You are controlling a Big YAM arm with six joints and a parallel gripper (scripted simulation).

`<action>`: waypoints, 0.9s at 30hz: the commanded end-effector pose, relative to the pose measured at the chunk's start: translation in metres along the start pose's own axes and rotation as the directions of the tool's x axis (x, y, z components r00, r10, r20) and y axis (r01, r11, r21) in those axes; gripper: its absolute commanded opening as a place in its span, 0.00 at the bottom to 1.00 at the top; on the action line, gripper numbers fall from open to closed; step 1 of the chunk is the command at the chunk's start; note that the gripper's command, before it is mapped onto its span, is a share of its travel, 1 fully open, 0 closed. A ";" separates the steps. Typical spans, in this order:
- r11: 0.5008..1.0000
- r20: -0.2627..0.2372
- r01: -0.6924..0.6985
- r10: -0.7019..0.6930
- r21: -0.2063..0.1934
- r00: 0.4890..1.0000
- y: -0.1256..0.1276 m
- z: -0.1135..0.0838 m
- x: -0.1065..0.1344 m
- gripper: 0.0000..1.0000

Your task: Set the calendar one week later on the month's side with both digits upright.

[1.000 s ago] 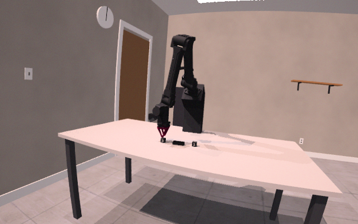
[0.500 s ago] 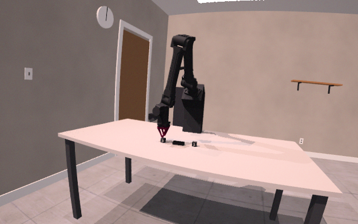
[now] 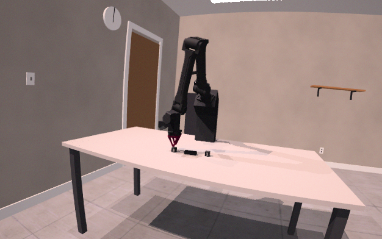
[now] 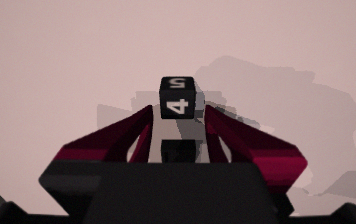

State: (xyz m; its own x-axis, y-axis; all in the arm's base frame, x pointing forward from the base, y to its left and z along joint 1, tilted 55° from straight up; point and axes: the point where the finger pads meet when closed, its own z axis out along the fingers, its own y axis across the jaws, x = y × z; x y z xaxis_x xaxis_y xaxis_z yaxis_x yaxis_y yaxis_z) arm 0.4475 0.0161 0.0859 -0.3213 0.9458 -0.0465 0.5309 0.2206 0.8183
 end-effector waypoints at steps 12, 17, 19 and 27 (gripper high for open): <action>1.000 -0.002 -0.001 0.001 -0.012 1.000 0.004 0.002 0.005 0.44; 1.000 -0.001 -0.001 0.001 -0.015 1.000 0.006 0.001 0.005 0.44; 1.000 -0.001 0.000 0.000 -0.016 1.000 0.007 0.000 0.005 0.44; 1.000 -0.001 0.001 -0.001 -0.017 1.000 0.008 0.000 0.005 0.44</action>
